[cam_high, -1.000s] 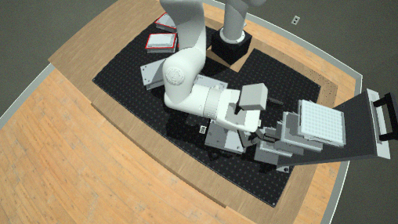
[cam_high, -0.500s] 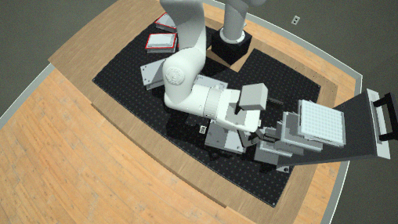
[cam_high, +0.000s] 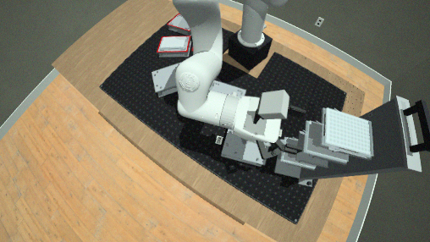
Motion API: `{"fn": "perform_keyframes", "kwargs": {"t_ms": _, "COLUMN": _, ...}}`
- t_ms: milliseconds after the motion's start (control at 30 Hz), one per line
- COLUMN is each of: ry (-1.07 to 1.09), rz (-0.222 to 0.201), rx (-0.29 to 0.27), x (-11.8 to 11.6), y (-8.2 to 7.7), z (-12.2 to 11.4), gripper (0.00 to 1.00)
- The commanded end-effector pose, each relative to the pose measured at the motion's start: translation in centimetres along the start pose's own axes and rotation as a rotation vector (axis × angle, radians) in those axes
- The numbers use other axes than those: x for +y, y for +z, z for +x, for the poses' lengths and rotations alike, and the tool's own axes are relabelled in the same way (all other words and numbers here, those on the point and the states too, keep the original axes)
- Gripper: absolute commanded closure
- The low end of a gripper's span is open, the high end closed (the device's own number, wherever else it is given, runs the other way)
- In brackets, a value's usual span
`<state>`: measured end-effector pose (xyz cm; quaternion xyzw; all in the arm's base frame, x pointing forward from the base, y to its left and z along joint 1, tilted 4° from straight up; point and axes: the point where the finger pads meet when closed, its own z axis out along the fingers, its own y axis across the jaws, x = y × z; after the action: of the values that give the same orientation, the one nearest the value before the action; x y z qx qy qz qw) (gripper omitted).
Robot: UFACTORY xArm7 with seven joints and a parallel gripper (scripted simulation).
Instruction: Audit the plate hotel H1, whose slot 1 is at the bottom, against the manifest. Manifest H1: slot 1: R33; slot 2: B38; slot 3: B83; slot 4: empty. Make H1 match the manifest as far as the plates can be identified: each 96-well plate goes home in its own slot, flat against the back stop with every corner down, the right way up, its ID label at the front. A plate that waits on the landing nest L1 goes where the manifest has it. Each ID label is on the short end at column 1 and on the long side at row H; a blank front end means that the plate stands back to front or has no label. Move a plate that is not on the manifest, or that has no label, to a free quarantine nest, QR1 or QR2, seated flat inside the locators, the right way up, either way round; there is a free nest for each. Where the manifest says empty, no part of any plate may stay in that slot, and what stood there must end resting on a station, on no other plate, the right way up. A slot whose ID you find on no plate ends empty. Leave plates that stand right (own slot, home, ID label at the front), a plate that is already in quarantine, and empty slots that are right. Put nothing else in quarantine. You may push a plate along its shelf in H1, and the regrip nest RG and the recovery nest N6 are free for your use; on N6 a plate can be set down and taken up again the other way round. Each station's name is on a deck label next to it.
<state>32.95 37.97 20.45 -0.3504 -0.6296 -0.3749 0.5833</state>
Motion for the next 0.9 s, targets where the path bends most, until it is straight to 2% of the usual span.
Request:
{"fn": "perform_keyframes", "kwargs": {"t_ms": 0, "ry": -0.004, "rz": 0.0, "rx": 0.0, "x": 0.07, "y": 0.02, "z": 0.13, "gripper": 0.0}}
{"fn": "perform_keyframes", "kwargs": {"t_ms": 867, "ry": -0.004, "rz": 0.001, "rx": 0.0, "x": 0.06, "y": -0.24, "z": 0.13, "gripper": 0.0}}
